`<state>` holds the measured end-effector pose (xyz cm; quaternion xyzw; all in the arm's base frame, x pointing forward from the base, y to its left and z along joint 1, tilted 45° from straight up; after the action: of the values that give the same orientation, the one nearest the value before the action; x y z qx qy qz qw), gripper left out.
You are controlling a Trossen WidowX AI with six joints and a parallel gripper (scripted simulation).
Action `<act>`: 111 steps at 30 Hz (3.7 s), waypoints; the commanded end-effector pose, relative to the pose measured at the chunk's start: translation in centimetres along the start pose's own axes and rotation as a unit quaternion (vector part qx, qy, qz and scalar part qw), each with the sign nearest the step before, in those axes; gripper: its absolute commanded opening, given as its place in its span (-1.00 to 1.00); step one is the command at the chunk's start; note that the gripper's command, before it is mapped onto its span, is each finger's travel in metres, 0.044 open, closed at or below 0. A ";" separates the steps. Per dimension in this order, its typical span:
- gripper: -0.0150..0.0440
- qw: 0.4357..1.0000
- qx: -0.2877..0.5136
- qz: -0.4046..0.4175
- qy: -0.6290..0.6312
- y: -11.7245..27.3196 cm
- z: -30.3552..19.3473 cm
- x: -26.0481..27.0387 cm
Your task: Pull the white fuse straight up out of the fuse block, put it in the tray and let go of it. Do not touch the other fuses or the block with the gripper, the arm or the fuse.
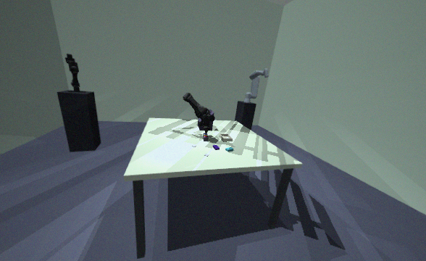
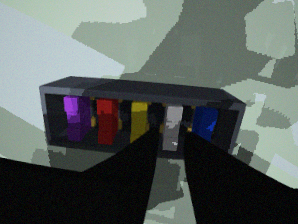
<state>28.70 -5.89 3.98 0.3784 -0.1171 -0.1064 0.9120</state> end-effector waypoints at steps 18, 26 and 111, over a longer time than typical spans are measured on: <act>-0.24 1.000 -0.003 0.000 0.004 -0.8 0.0 -0.1; -0.24 1.000 -0.004 0.000 0.004 -1.4 0.1 -0.1; -0.49 1.000 -0.002 0.000 0.004 2.0 0.0 -0.1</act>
<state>28.71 -4.74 5.15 0.3746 -0.1093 -0.1052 0.9147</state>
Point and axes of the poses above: the point midway between the two fingers, 35 mm back from their tips, its own y axis back along the fingers, its own x axis across the jaws, z = x × y, the point moved 6 cm from there along y, back along the fingers, and after that the axes turned 1 degree about -y, right-handed, at the moved point
